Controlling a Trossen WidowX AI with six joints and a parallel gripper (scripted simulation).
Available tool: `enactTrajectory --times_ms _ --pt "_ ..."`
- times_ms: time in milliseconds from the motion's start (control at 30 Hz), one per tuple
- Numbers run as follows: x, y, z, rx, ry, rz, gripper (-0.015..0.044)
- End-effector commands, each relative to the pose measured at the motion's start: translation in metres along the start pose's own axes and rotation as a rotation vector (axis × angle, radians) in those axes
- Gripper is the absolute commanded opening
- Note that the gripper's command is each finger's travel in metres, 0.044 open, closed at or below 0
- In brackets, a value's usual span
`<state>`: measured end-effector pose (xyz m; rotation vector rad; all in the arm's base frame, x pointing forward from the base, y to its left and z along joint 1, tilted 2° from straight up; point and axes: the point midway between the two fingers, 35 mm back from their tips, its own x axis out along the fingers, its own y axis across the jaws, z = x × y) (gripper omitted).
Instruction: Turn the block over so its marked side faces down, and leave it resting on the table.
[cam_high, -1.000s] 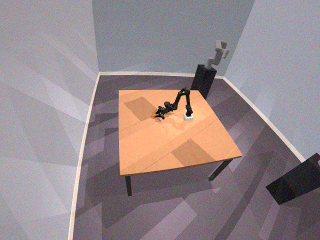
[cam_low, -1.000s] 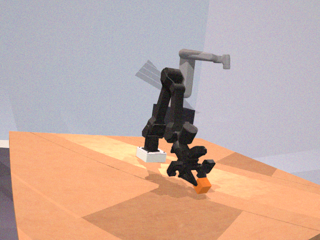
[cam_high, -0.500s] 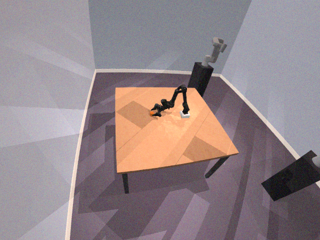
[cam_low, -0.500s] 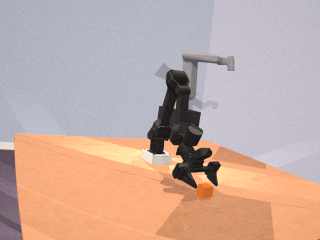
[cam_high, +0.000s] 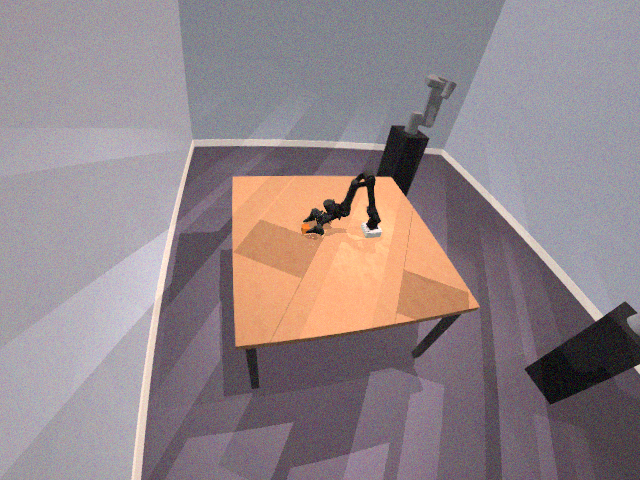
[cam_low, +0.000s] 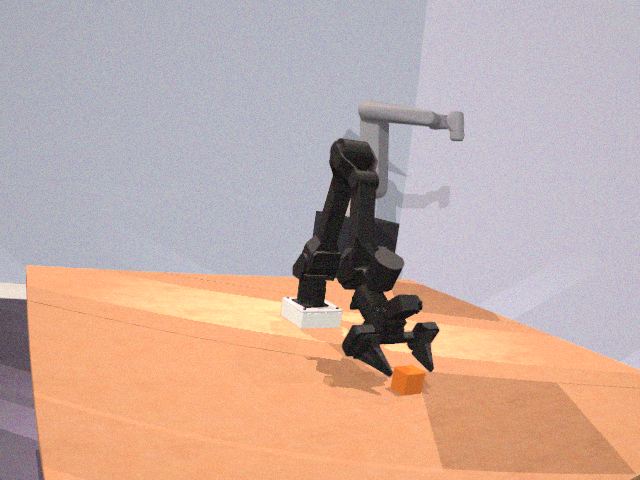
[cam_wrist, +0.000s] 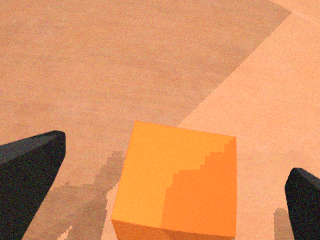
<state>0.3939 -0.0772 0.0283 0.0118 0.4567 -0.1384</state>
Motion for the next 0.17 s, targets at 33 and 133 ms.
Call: enactTrajectory --times_ms 33,133 --pt "-0.0002 0.0005 0.0002 -0.005 -0.002 0.004 0.044" --pt "-0.0002 0.0005 0.0002 -0.005 -0.002 0.004 0.044"
